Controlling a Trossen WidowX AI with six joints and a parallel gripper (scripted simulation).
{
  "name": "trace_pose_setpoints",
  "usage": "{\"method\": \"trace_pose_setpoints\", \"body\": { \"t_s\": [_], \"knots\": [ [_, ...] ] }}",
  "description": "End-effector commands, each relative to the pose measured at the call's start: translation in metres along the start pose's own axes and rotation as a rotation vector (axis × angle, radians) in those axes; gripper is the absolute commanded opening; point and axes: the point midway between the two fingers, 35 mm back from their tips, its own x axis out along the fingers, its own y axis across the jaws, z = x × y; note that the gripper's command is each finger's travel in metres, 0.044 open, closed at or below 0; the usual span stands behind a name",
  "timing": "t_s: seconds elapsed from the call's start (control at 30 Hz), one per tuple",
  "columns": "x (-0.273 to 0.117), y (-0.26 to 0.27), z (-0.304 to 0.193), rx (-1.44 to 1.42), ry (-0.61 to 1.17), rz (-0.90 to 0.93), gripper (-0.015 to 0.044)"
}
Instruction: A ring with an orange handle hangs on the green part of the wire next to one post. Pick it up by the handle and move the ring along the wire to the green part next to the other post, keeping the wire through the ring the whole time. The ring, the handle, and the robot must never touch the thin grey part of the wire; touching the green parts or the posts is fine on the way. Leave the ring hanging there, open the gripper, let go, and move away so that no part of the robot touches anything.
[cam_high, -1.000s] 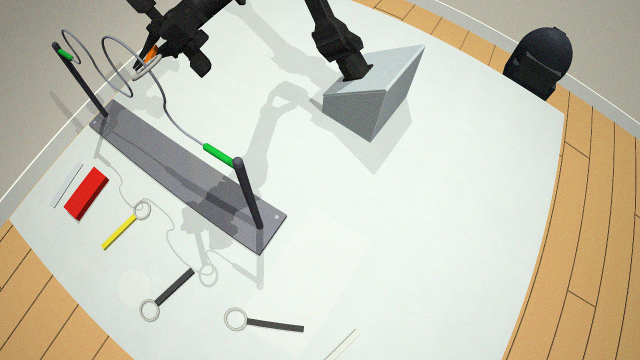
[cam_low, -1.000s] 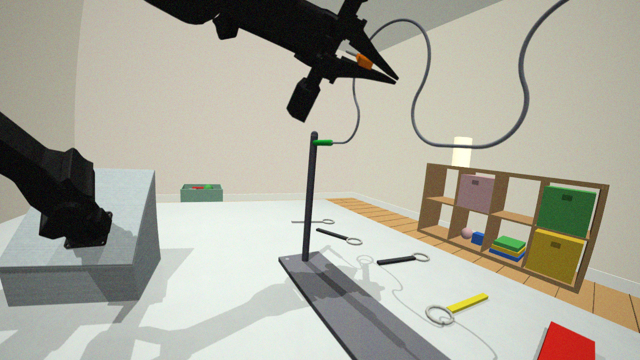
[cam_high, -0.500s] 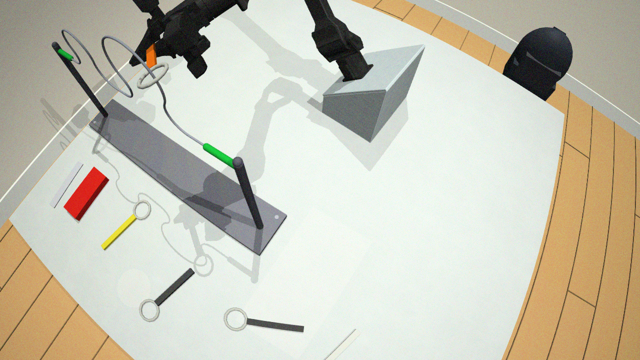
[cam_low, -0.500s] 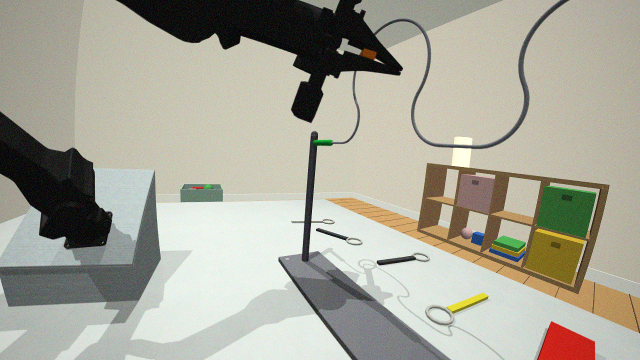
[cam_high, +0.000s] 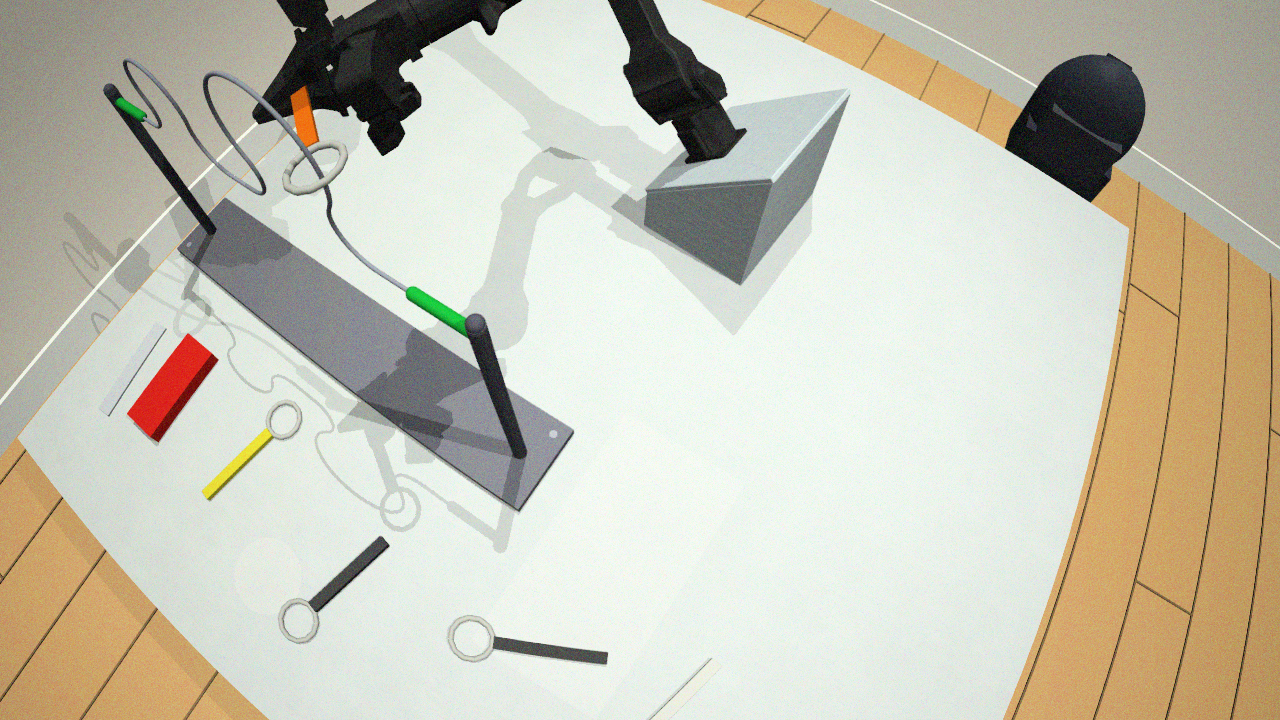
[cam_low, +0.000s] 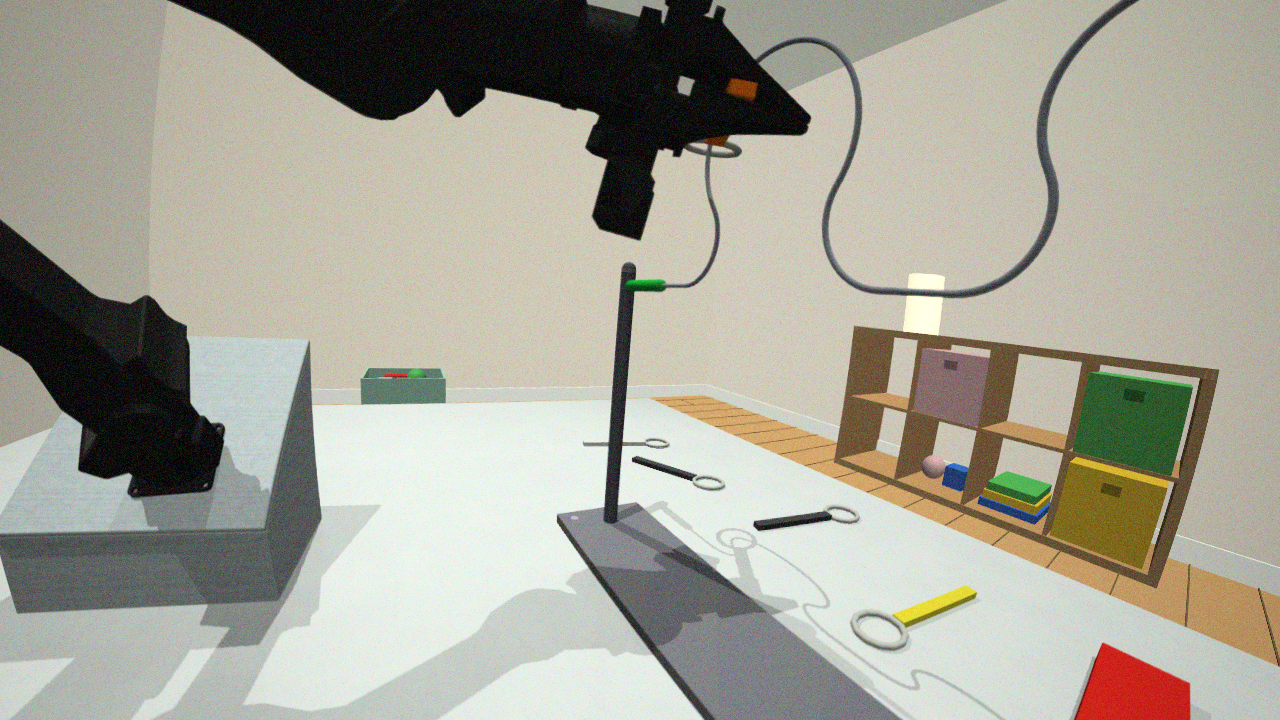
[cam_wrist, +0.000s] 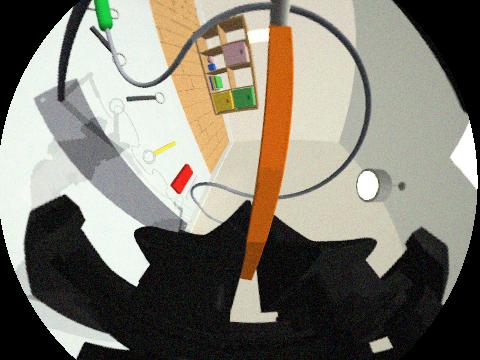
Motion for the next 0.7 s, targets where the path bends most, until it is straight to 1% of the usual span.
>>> {"method": "trace_pose_setpoints", "body": {
  "t_s": [0.0,0.67],
  "knots": [
    [-0.0004,-0.0003,0.0015,-0.051,0.001,-0.025,-0.0150],
    [-0.0025,-0.0098,0.0030,-0.289,0.030,-0.159,-0.0150]
  ]
}}
